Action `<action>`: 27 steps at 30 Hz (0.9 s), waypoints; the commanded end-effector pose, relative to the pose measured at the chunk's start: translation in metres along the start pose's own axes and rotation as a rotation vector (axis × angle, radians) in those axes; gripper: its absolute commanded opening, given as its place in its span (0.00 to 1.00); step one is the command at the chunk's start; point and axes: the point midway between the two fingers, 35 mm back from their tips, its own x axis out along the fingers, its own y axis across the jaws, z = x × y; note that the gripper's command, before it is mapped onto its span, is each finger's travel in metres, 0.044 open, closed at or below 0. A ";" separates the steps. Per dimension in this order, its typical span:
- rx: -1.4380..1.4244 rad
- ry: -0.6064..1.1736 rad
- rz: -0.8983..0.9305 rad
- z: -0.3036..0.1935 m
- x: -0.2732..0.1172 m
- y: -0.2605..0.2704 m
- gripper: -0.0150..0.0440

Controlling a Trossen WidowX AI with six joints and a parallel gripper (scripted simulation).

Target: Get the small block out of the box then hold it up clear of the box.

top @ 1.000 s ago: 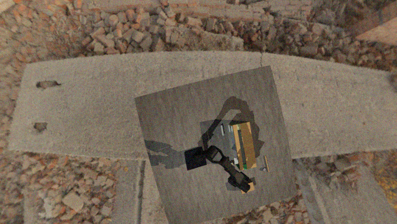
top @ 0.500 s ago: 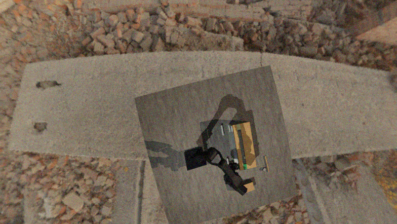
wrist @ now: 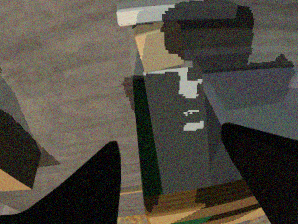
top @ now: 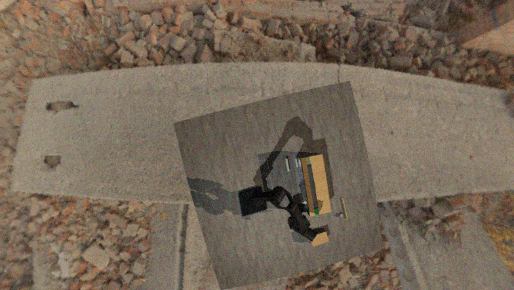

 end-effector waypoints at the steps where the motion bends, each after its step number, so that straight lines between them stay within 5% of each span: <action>1: 0.017 -0.003 -0.011 0.016 0.025 -0.002 0.74; 27: 0.017 -0.003 -0.011 0.029 0.058 -0.004 0.74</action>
